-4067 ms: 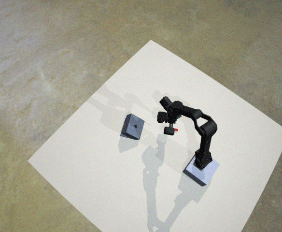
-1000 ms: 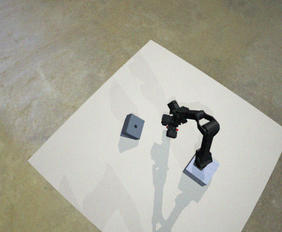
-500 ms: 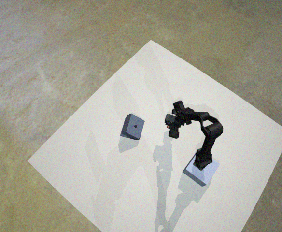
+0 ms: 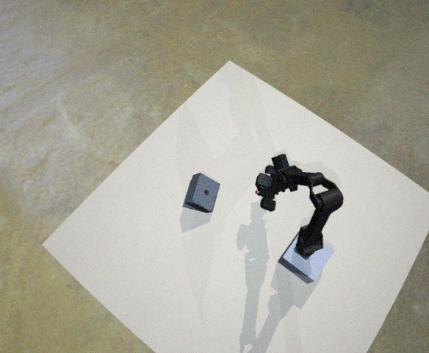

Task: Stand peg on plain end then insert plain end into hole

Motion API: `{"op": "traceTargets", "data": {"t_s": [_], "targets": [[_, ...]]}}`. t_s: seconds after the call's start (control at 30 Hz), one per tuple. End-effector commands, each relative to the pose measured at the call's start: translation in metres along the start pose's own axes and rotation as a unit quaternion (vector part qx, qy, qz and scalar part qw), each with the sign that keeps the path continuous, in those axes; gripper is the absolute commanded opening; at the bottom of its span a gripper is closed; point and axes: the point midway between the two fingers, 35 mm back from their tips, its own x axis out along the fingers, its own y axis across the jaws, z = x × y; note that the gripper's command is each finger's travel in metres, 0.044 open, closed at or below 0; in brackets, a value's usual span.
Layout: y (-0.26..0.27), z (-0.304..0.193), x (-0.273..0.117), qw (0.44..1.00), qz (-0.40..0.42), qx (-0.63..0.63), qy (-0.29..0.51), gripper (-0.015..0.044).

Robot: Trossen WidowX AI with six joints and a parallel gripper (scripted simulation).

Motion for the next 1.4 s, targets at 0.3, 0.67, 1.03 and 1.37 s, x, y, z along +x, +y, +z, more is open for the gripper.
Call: {"op": "traceTargets", "data": {"t_s": [0.3,0.67,1.03,1.37], "targets": [[0.000,-0.004,-0.008,0.998,-0.001,-0.002,-0.058,0.0049],[0.000,-0.009,-0.014,0.995,-0.001,-0.002,-0.105,0.0049],[0.000,-0.015,-0.019,0.989,-0.001,-0.002,-0.151,0.0049],[0.000,-0.020,-0.024,0.981,-0.001,-0.002,-0.193,0.0049]]}}
